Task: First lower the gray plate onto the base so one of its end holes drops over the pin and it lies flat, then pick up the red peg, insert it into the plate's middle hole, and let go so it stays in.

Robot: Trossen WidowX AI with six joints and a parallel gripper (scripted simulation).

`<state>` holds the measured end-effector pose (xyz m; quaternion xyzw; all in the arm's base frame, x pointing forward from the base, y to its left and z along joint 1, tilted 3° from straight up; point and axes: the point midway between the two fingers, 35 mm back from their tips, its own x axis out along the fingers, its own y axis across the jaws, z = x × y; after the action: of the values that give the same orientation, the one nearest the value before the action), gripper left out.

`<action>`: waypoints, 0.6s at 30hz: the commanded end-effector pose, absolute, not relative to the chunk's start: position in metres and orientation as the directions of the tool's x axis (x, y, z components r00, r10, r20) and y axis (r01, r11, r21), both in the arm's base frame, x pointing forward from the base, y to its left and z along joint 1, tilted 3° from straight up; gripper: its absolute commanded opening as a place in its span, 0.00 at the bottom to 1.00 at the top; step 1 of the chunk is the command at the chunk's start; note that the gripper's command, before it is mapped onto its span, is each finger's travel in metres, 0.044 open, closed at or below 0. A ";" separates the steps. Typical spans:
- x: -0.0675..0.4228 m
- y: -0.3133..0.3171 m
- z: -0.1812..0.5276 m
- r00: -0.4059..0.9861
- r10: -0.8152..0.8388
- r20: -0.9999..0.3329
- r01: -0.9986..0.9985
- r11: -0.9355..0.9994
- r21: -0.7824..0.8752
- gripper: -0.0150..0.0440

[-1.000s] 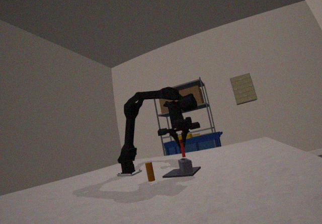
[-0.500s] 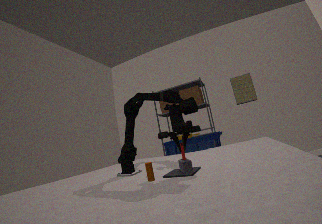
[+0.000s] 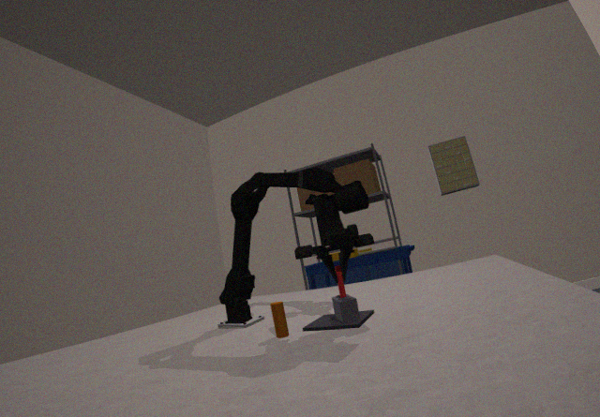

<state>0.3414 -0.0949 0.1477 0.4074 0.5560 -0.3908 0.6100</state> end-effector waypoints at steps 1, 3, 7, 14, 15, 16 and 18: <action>0.341 -0.095 0.146 0.077 -0.024 -0.997 0.930 0.362 0.063 0.25; 0.341 -0.094 0.146 0.077 -0.024 -0.997 0.930 0.362 0.063 0.25; 0.341 -0.095 0.146 0.076 -0.024 -0.997 0.930 0.363 0.063 0.25; 0.341 -0.095 0.146 0.076 -0.024 -0.997 0.930 0.363 0.063 0.30; 0.341 -0.095 0.146 0.076 -0.024 -0.997 0.930 0.363 0.063 0.34; 0.341 -0.095 0.146 0.076 -0.024 -0.997 0.930 0.363 0.063 0.39; 0.341 -0.095 0.146 0.076 -0.024 -0.997 0.930 0.363 0.063 0.48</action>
<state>0.3412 -0.0946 0.1462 0.4073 0.5562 -0.3906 0.6101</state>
